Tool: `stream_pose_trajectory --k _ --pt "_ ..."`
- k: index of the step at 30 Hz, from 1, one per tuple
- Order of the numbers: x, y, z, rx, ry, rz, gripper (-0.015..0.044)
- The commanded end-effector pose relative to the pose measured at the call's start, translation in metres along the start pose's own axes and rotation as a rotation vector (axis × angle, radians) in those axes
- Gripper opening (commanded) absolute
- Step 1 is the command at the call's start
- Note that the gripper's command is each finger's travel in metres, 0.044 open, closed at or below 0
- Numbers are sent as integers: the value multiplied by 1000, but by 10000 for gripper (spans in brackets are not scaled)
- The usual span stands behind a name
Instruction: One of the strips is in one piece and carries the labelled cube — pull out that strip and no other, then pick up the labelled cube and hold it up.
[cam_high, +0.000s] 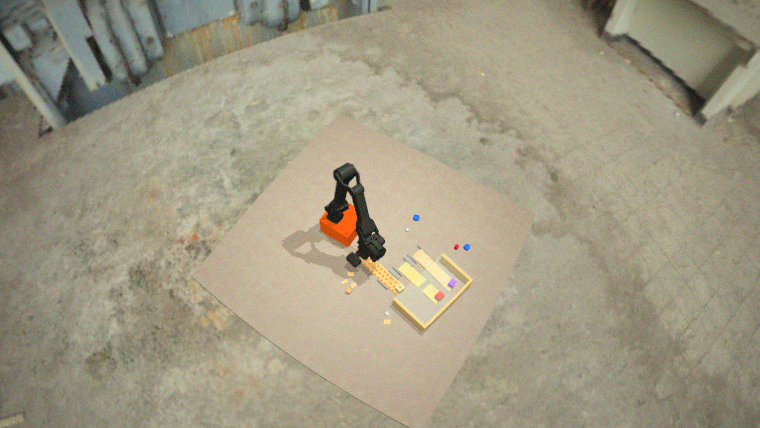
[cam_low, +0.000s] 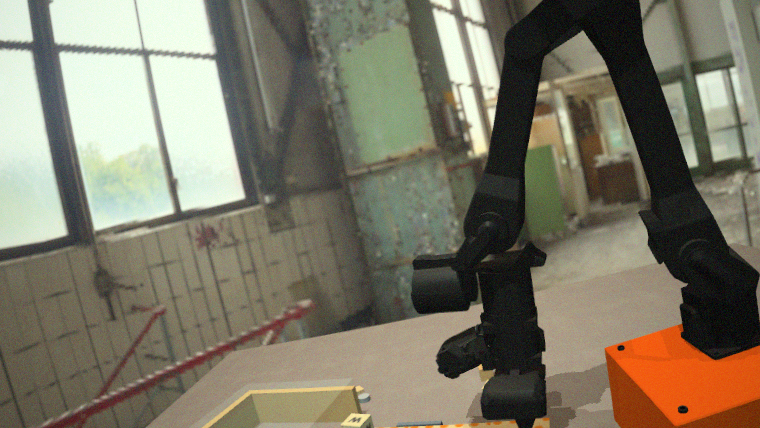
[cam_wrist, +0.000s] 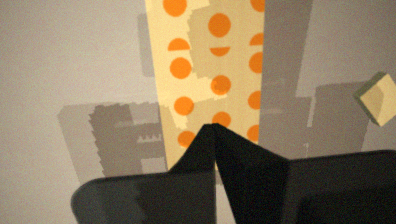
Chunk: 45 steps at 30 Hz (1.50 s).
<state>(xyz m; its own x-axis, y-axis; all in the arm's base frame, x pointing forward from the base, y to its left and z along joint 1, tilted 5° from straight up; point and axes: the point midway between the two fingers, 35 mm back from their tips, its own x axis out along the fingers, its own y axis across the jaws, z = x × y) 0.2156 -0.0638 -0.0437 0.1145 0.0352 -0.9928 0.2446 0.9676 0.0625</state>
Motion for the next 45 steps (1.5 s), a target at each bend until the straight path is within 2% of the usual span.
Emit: stream_pose_trajectory --k 1,45 --pt "4 0 -18 0 42 2 0" --pt "4 0 -28 0 43 2 0"
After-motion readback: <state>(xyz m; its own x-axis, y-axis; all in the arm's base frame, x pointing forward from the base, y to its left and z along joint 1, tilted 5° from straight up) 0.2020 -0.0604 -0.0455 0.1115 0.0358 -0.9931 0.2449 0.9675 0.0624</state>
